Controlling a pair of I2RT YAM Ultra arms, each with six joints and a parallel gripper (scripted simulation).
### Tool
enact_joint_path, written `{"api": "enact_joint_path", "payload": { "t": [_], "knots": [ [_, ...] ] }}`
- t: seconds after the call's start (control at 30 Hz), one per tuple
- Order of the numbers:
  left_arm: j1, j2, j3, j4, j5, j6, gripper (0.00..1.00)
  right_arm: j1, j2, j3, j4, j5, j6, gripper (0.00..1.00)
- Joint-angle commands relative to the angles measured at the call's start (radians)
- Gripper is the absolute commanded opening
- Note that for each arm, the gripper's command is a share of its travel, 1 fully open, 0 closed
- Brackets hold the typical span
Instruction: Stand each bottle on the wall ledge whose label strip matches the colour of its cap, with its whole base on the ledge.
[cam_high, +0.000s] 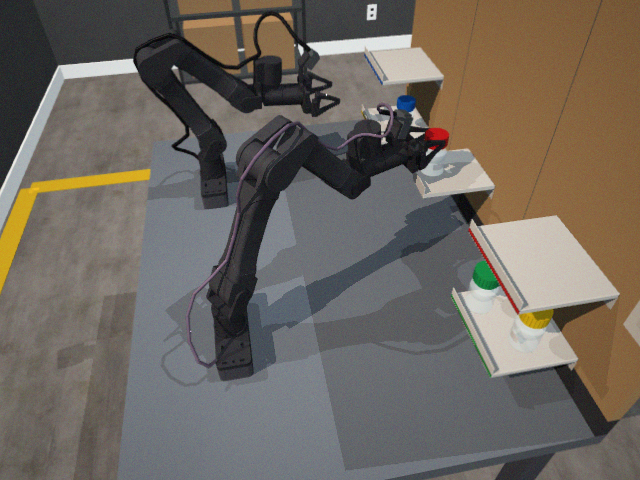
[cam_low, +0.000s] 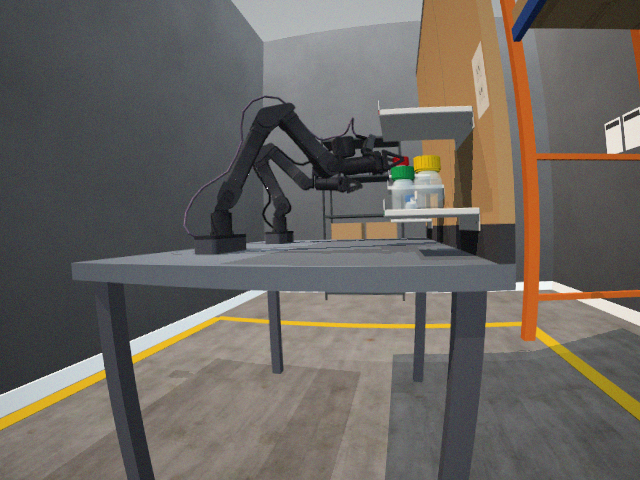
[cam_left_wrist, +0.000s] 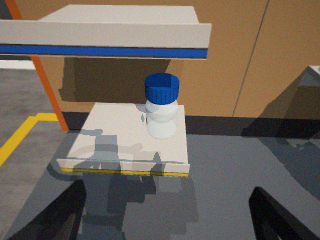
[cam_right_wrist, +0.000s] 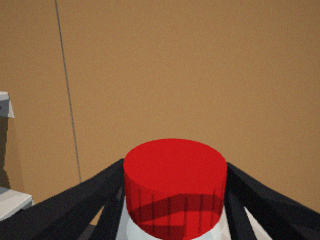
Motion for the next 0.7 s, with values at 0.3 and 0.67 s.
{"api": "enact_joint_path", "payload": {
  "t": [0.3, 0.67],
  "knots": [
    [-0.008, 0.003, 0.004, 0.014, -0.007, -0.001, 1.0, -0.003, -0.026, 0.032, -0.01, -0.011, 0.006, 0.28],
    [-0.008, 0.003, 0.004, 0.014, -0.007, -0.001, 1.0, -0.003, -0.159, 0.14, -0.244, -0.01, 0.004, 0.49]
  ]
}}
